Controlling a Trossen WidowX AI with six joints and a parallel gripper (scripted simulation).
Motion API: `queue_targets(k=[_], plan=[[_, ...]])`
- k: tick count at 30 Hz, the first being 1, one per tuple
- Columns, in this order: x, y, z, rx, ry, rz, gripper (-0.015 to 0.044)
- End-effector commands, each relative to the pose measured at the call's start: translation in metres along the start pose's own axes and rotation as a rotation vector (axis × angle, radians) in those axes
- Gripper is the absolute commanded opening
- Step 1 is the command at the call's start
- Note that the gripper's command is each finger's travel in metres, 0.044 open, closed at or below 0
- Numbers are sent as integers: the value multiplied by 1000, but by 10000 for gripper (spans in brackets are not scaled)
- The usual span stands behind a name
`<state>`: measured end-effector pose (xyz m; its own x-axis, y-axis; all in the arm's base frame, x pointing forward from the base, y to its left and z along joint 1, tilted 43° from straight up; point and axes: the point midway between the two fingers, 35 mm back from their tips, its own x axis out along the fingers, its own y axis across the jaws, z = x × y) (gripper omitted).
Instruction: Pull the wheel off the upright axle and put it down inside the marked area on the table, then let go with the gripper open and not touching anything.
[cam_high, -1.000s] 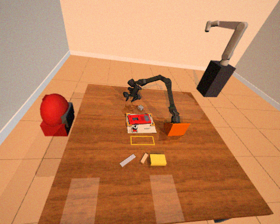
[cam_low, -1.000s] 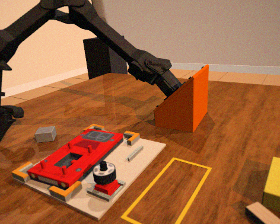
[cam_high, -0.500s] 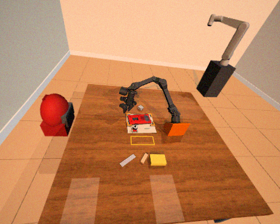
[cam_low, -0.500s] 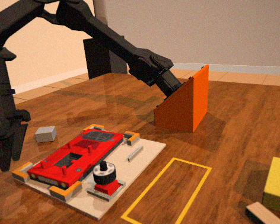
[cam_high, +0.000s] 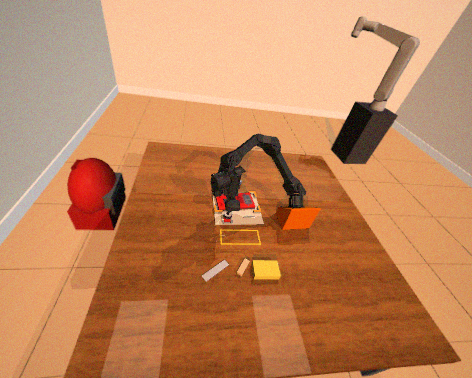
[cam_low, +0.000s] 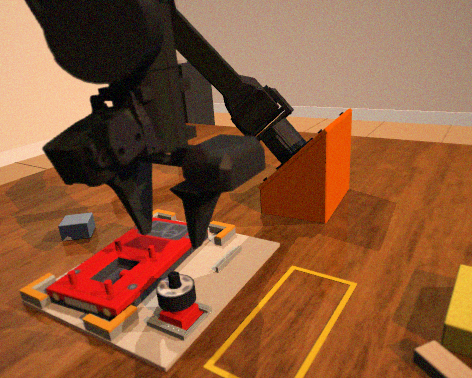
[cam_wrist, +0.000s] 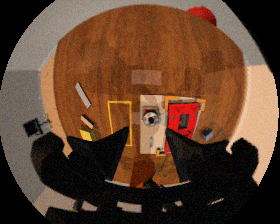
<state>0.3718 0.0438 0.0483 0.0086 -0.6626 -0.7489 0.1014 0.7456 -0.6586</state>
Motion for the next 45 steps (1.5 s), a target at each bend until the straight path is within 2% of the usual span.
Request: queue_targets(k=[1,12,22,26,30,38,43,45], plan=[[-1,-7,3,16,-1,-15,300],[4,-12,-8,15,0,-15,300],[69,-12,-8,16,-1,-18,300],[74,-12,-9,16,-1,-18,300],[73,-13,-9,24,11,-17,195],[73,-13,-9,24,11,-17,142],[72,-13,-9,24,10,-17,10],[71,-13,-9,24,10,-17,0]])
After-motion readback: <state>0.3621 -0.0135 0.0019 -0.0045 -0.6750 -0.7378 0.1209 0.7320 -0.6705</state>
